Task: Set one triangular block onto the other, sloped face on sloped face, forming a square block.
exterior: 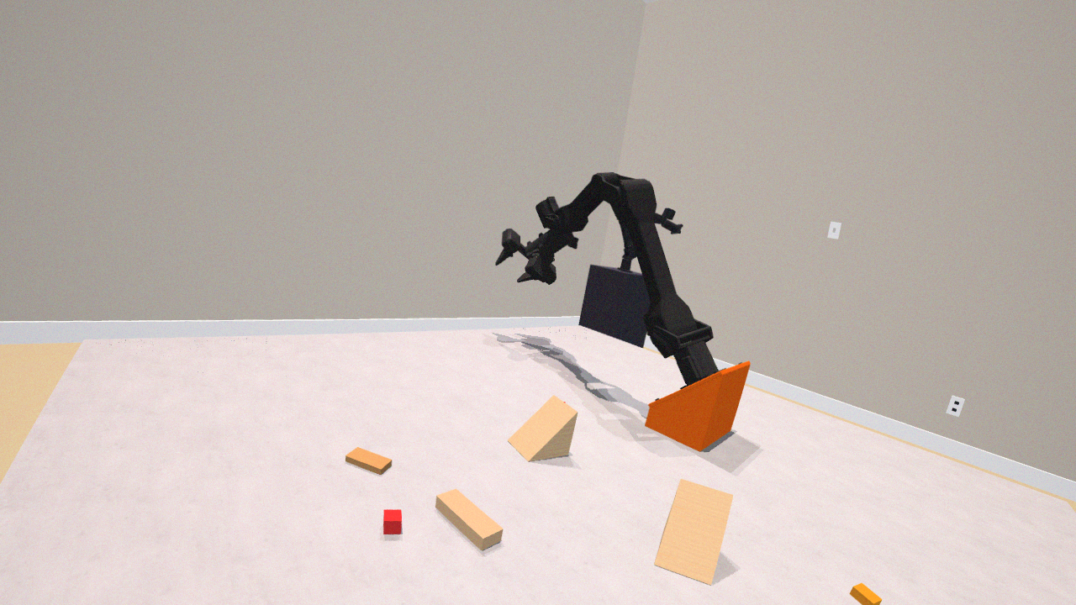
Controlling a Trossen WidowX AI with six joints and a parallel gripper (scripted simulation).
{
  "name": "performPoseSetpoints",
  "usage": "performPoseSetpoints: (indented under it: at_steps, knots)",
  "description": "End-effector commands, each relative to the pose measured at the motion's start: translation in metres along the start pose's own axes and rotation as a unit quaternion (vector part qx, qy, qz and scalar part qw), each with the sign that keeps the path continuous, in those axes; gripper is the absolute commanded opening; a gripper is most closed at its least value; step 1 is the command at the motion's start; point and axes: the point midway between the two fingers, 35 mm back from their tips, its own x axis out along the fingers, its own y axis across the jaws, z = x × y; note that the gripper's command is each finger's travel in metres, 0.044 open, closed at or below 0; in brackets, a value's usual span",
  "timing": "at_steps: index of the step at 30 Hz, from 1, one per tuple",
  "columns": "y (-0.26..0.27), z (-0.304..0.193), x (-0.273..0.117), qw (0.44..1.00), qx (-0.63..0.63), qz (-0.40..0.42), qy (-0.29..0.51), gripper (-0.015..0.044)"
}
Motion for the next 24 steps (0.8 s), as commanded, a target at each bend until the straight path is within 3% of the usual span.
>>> performPoseSetpoints:
  at_steps: [1, 12, 24]
  knots:
    - [-0.002, 0.001, 0.001, 1.0, 0.002, -0.002, -0.001, 0.0426]
    - [-0.08, 0.074, 0.045, 0.974, 0.191, -0.061, -0.104, 0.044]
    - [-0.172, 0.244, 0.083, 0.85, 0.42, 0.013, -0.318, 0.044]
